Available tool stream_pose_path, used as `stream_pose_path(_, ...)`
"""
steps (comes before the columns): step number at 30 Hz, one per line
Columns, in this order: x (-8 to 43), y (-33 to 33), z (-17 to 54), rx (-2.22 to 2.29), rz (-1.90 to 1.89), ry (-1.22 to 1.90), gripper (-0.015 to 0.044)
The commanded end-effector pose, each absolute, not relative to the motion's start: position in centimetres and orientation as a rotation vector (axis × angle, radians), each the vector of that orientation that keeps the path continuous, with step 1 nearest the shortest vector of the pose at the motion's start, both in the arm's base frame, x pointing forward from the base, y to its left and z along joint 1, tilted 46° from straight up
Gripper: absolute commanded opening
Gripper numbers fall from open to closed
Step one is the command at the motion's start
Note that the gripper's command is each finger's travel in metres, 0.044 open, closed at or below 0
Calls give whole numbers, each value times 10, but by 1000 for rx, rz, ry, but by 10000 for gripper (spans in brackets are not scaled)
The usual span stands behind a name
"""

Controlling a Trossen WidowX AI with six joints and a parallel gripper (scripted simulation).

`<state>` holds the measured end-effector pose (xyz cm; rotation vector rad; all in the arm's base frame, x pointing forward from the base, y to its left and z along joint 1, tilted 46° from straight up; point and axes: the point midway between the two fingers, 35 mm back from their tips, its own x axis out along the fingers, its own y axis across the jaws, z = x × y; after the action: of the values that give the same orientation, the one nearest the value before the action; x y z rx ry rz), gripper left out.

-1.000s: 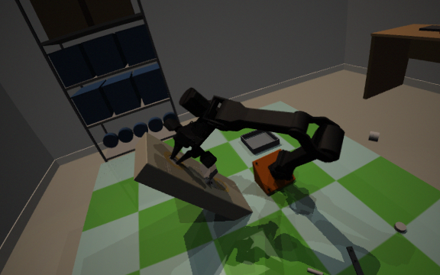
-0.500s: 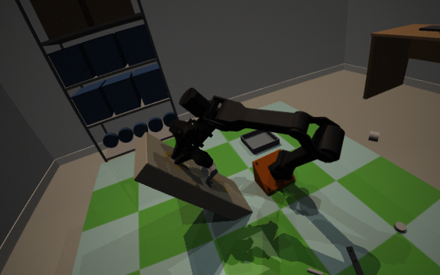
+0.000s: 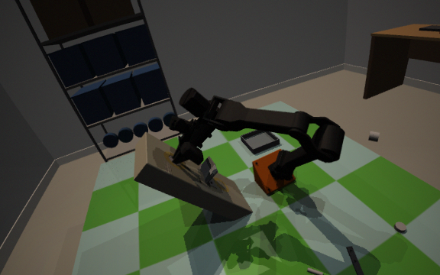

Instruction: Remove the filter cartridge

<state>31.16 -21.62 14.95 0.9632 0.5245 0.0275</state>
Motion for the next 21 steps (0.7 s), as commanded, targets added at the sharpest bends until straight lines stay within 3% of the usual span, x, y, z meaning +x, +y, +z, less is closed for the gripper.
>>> stream_pose_path(1,327,-210,145,1079,8,555,0)
stream_pose_path(7,327,-210,145,1252,-42,564,0)
stream_pose_path(21,328,-210,145,1191,-25,561,0)
